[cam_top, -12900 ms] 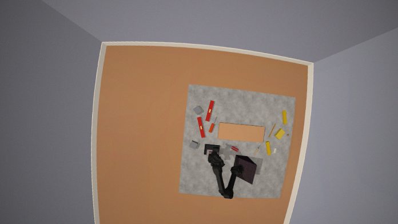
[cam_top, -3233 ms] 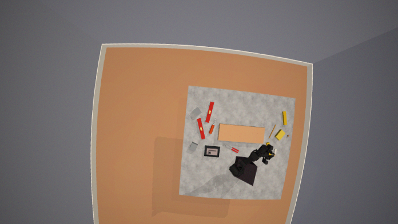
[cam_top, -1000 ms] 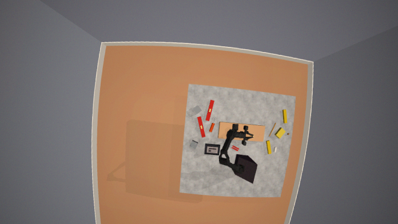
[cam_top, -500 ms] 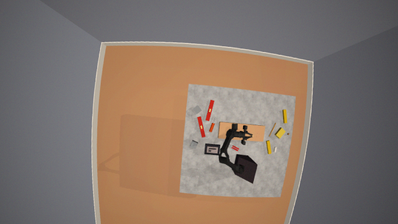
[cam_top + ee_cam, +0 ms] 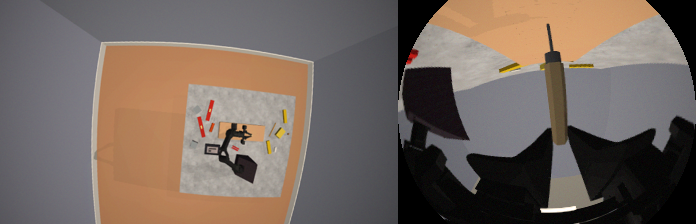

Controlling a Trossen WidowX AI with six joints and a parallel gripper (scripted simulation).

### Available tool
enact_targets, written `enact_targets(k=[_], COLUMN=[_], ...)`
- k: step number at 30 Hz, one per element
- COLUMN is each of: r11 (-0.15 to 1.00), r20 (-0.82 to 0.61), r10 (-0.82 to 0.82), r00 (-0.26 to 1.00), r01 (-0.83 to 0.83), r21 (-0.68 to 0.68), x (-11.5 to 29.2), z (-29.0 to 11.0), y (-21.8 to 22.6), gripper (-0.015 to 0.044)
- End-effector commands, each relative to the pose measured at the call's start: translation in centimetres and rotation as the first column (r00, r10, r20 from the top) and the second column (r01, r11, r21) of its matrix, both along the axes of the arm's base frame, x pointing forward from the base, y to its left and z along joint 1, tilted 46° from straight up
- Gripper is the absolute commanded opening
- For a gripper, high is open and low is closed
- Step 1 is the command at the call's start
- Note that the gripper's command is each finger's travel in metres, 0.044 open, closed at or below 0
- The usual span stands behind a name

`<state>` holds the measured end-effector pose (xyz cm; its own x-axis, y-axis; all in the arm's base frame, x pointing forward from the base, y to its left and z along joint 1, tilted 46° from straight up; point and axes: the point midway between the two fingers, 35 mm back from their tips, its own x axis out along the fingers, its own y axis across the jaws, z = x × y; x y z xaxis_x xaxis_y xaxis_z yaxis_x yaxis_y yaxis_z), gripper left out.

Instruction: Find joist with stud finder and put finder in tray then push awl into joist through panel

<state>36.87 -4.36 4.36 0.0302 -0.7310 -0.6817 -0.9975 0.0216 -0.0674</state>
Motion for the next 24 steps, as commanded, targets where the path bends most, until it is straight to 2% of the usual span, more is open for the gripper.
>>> enact_targets(k=[1, 24], r11=[1.000, 1.000], r20=[0.006, -0.001], r10=[-0.007, -0.001], r00=[1.000, 1.000], r01=[0.007, 0.001], r21=[-0.001, -0.007], x=[0.1, 0.1], z=[-0.4, -1.5], y=[0.4, 1.5], gripper=[0.0000, 0.0000])
